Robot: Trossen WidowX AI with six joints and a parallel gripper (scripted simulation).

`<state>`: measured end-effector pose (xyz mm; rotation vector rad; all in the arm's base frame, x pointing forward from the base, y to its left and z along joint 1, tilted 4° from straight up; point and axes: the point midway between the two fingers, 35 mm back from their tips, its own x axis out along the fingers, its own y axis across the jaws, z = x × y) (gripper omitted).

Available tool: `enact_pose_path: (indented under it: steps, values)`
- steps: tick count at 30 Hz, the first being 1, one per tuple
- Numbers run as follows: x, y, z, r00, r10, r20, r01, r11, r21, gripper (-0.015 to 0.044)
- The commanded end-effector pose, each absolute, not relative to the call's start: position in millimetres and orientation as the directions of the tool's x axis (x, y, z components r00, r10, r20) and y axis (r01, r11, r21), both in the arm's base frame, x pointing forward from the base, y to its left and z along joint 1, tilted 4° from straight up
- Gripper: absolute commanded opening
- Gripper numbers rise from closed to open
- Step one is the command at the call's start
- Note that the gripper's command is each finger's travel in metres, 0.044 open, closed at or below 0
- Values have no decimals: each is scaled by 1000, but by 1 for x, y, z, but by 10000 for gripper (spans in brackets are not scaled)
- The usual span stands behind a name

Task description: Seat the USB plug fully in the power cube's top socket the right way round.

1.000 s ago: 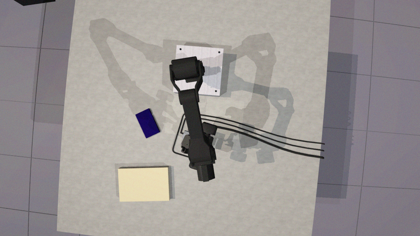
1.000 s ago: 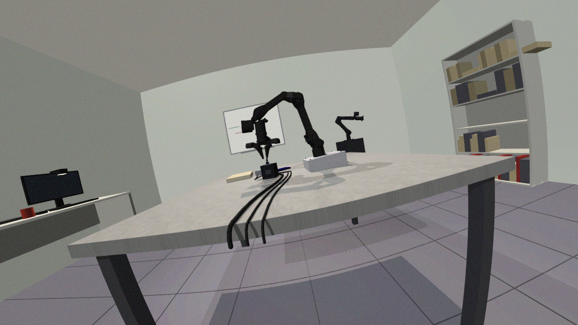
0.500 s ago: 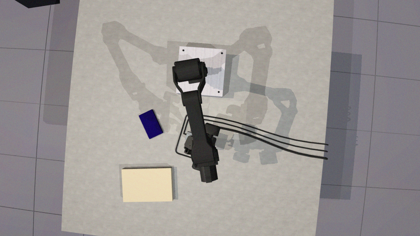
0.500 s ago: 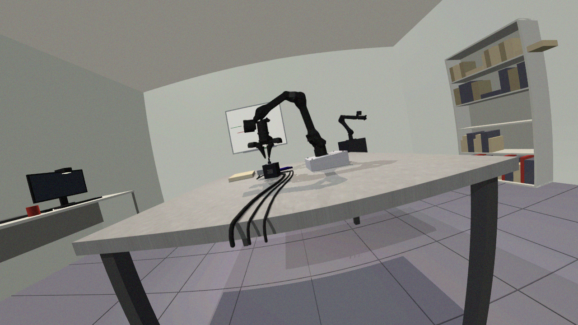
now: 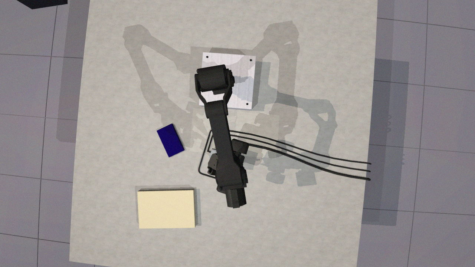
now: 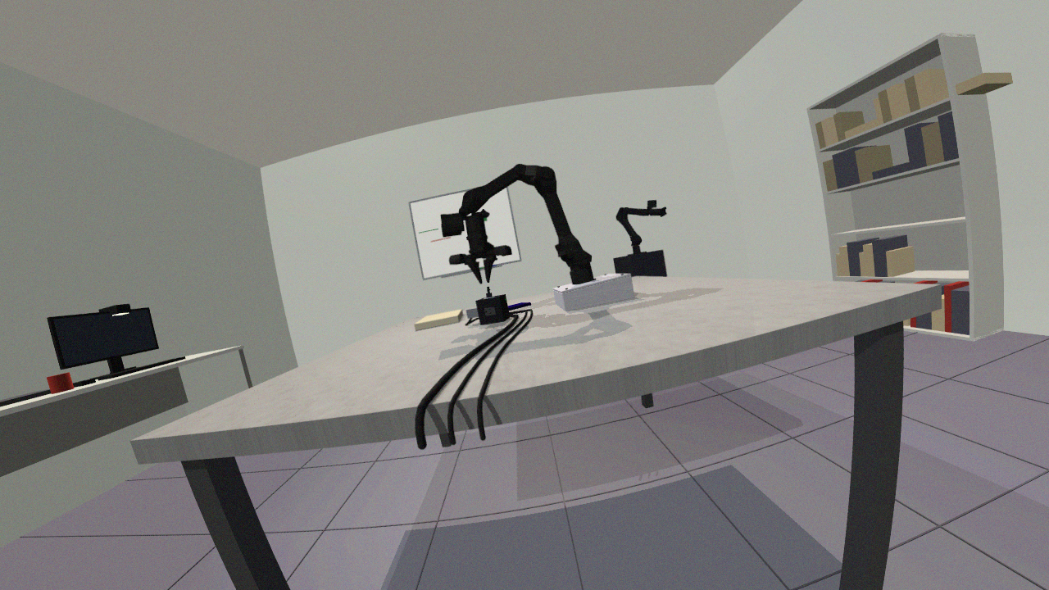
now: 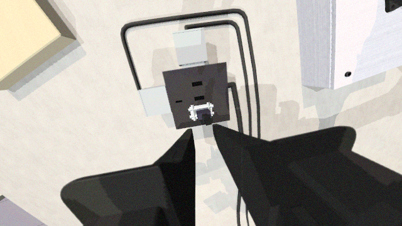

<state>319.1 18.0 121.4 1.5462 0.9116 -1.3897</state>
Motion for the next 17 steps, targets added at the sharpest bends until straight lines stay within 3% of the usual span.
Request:
enact_pose_path:
  steps: [1, 17]
  values:
    - [320, 18, 127, 125, -19, -992, 917, -379, 123, 95]
    - [318, 18, 135, 121, -19, -992, 918, -378, 119, 95]
